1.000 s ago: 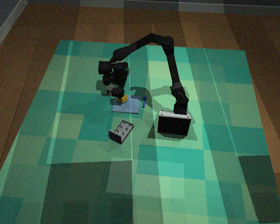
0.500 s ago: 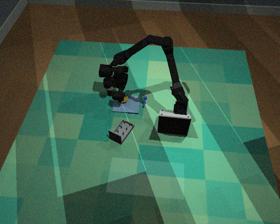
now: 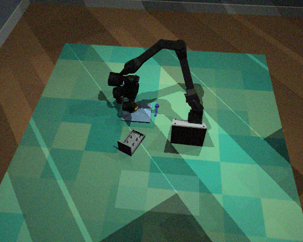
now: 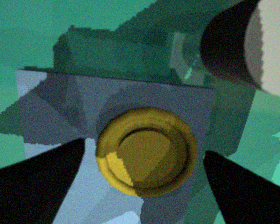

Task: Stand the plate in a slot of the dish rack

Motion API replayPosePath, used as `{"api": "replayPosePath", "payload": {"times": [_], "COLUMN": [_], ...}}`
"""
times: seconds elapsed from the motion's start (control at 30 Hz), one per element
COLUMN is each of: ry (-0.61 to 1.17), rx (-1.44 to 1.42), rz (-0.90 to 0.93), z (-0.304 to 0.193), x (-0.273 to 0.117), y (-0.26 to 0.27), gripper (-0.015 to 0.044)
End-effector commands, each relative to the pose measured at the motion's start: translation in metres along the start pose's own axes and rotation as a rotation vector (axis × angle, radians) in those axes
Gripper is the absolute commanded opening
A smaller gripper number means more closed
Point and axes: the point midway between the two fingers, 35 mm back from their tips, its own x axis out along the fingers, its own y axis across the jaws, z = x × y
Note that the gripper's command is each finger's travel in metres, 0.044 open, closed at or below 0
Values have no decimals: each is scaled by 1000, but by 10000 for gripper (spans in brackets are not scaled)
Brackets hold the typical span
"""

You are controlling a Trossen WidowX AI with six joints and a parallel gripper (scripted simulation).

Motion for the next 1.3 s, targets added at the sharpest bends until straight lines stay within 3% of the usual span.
{"api": "replayPosePath", "payload": {"times": [0.0, 0.67, 1.03, 1.27], "ry": [3, 3, -11, -21], "rx": [-4, -4, -30, -51], "rz": [-4, -4, 3, 6], "z": [-2, -2, 8, 12], "x": [7, 8, -35, -69], "y": [-1, -1, 2, 4], "gripper": [400, 297, 9, 0]}}
